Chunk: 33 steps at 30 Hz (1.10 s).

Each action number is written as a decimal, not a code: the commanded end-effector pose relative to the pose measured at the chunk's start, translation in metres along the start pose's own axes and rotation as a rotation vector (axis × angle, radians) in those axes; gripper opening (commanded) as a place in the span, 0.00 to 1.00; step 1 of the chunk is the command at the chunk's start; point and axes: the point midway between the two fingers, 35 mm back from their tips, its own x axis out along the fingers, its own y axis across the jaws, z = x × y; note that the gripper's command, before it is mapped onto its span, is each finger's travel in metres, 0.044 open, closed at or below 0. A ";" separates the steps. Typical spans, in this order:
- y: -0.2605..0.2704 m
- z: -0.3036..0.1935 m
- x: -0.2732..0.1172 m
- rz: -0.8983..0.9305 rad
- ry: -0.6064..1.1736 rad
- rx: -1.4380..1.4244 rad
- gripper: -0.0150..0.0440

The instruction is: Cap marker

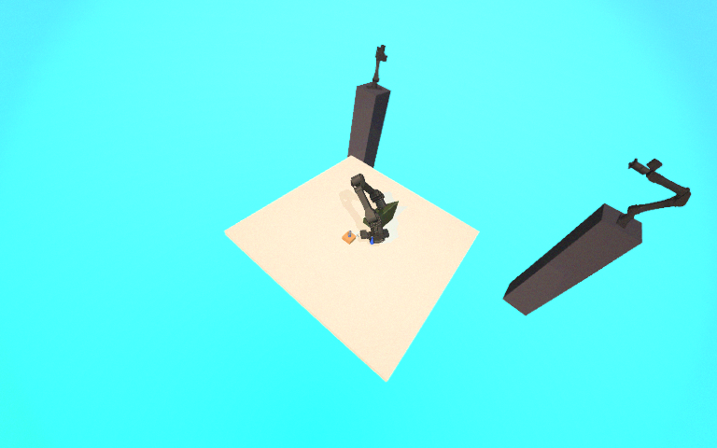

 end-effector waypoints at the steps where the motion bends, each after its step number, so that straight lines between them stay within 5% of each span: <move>1: 0.001 -0.001 0.002 -0.004 0.005 -0.007 0.49; 7: 0.001 -0.001 0.002 -0.004 0.005 -0.007 0.42; 11: 0.000 0.000 -0.006 -0.004 0.004 -0.008 0.25; 33: -0.006 0.001 -0.063 -0.002 0.002 -0.008 0.25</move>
